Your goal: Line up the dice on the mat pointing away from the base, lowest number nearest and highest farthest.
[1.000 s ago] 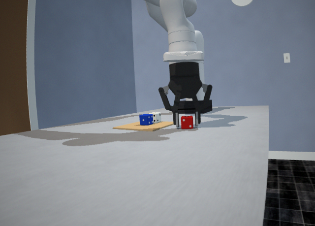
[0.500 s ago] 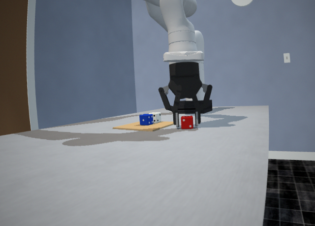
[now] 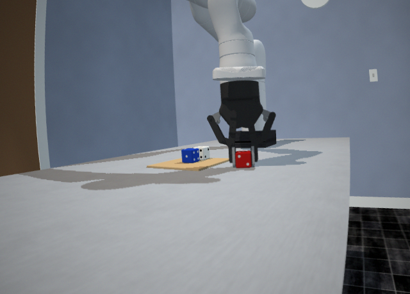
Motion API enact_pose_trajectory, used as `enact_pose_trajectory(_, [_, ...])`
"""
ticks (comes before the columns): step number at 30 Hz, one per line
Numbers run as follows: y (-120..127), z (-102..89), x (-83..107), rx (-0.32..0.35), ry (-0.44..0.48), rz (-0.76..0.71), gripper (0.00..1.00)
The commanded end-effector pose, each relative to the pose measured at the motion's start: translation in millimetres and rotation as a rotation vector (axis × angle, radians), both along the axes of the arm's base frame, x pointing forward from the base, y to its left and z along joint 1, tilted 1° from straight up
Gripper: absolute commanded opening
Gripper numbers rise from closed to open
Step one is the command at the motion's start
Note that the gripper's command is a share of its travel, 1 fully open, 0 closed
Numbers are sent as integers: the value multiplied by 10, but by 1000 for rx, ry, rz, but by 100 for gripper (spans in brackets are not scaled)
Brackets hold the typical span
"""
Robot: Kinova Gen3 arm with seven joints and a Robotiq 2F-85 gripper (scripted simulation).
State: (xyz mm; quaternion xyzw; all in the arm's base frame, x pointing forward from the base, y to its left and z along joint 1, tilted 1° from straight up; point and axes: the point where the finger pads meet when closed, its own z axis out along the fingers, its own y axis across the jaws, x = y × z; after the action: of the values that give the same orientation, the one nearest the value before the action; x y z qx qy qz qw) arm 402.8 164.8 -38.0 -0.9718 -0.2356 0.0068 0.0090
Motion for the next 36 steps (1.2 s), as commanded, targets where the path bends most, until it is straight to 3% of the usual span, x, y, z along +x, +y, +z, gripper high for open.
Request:
enact_pose_trajectory(1, [23, -17, -9, 5, -2, 3, 26])
enact_pose_trajectory(28, [22, -7, -12, 5, -1, 4, 26])
enact_pose_trajectory(32, [-8, 110, -21, -2, 4, 7, 26])
enact_pose_trajectory(36, [-7, 350, 0, 0, 2, 4, 26])
